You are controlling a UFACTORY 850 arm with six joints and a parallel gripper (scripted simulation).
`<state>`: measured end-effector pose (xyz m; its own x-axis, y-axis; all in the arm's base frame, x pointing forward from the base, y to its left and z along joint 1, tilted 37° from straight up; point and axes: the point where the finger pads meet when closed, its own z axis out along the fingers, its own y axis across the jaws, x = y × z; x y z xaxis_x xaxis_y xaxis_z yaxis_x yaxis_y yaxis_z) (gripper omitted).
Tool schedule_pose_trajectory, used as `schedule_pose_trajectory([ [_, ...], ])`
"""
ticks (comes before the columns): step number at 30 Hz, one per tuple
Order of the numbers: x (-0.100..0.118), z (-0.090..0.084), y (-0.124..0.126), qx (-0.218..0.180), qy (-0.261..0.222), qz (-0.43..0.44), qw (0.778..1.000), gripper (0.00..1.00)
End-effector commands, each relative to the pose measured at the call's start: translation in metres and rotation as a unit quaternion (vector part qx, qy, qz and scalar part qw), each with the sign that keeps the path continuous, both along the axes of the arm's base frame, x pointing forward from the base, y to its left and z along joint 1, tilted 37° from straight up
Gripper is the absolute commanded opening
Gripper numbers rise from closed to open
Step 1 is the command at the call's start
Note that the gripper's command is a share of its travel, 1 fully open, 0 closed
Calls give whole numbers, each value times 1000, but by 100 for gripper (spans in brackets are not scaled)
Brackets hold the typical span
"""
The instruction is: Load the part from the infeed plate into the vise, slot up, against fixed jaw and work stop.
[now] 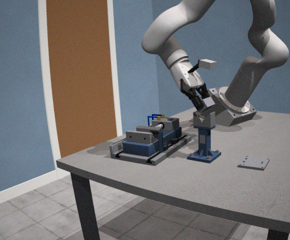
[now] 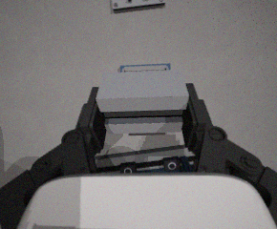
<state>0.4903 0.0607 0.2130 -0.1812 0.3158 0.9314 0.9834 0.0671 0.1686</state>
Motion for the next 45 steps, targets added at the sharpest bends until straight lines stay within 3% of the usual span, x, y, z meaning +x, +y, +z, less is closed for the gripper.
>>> schedule_pose_trajectory([
  [1,0,1,0,-20,-2,-4,1000,0],
  [45,0,5,2,-230,-16,-40,972,0],
])
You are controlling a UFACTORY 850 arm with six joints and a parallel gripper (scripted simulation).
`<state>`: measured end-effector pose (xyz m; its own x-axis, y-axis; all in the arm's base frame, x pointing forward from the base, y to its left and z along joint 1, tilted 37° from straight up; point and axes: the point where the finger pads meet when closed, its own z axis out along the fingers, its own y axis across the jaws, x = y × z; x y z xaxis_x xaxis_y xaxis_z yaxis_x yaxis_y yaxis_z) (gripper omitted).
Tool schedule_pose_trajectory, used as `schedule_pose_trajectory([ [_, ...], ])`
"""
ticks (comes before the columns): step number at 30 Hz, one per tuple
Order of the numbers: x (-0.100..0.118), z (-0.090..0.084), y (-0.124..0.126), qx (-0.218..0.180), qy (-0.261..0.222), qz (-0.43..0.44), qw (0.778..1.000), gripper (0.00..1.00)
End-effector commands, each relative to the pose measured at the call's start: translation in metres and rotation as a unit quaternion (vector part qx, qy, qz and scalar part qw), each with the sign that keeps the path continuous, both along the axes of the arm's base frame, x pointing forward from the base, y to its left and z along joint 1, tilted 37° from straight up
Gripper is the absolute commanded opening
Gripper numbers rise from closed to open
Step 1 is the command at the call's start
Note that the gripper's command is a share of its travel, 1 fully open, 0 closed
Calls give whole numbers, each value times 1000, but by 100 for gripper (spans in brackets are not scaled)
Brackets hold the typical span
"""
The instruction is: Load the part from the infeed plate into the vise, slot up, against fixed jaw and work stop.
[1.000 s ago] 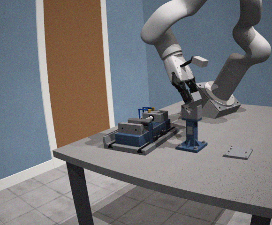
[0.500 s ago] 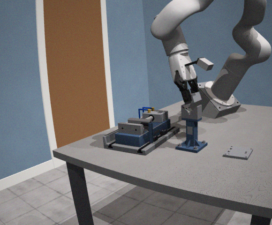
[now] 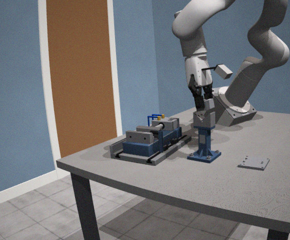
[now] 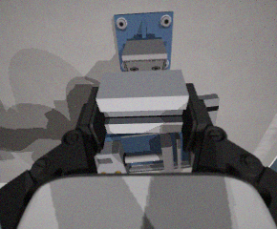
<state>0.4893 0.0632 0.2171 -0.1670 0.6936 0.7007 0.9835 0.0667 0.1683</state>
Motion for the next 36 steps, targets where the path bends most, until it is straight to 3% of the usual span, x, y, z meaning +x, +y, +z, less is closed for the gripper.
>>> schedule_pose_trajectory([
  [1,1,1,0,-16,-2,-3,1000,0],
  [11,0,2,1,-51,-4,-9,999,0],
  [36,0,2,1,-78,-6,-13,997,0],
])
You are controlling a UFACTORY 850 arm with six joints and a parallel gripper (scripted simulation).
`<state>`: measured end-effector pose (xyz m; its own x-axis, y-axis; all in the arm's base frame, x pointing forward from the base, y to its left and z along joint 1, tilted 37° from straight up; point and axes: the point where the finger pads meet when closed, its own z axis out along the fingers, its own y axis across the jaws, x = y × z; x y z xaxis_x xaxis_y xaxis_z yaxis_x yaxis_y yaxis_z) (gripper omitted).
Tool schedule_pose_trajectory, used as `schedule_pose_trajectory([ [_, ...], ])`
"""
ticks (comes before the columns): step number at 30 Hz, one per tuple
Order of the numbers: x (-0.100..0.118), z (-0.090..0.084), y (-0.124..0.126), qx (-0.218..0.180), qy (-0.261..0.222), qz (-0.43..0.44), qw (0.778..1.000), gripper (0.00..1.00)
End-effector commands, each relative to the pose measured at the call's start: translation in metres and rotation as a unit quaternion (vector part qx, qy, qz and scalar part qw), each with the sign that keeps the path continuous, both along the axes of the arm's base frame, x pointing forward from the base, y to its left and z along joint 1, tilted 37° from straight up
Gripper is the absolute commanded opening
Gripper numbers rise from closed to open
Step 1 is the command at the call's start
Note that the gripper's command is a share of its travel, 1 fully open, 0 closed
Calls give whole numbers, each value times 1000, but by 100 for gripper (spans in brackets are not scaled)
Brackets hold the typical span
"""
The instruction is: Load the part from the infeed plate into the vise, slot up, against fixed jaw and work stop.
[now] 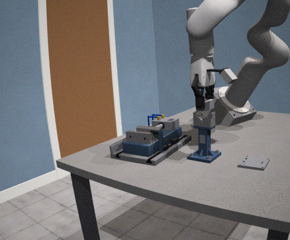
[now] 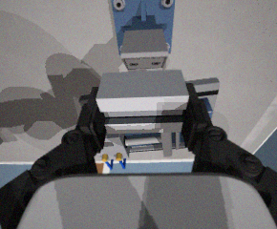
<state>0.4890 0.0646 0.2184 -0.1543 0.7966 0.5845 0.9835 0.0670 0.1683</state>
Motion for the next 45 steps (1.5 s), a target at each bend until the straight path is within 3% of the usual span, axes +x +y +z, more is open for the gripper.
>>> schedule_pose_trajectory([
  [1,1,1,0,-1,-1,0,1000,0],
  [28,0,2,-1,-1,-1,0,1000,0],
  [45,-1,14,-10,-1,-1,0,1000,0],
])
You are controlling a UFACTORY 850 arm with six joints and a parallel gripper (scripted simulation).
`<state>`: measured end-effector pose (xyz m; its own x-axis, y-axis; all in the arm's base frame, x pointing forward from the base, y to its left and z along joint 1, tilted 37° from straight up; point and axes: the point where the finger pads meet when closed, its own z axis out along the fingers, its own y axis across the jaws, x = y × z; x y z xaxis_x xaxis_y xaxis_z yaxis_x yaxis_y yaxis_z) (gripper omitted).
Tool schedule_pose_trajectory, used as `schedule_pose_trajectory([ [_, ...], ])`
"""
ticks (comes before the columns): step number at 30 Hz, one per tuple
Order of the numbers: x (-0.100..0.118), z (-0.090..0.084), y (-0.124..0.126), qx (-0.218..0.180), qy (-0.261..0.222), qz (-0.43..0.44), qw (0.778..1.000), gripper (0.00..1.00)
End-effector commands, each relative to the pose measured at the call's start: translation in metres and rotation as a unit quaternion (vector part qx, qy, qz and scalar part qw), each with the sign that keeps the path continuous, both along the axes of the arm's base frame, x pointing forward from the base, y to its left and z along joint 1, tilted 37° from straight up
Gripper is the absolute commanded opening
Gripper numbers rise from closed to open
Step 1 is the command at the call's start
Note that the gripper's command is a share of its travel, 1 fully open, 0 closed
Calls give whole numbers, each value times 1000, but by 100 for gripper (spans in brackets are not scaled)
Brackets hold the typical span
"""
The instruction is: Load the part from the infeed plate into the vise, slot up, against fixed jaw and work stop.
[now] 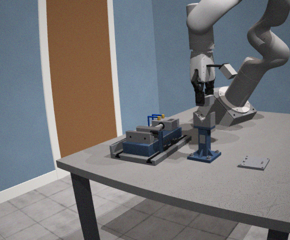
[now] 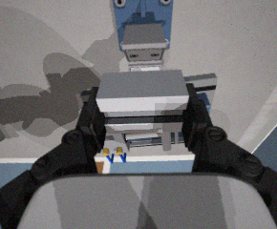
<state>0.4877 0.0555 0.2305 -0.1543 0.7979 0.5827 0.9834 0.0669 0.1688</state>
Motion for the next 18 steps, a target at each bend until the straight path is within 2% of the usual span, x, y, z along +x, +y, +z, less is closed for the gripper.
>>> schedule_pose_trajectory([
  [1,0,3,-2,0,-1,0,1000,0],
  [18,-2,21,-15,0,-1,0,1000,0],
])
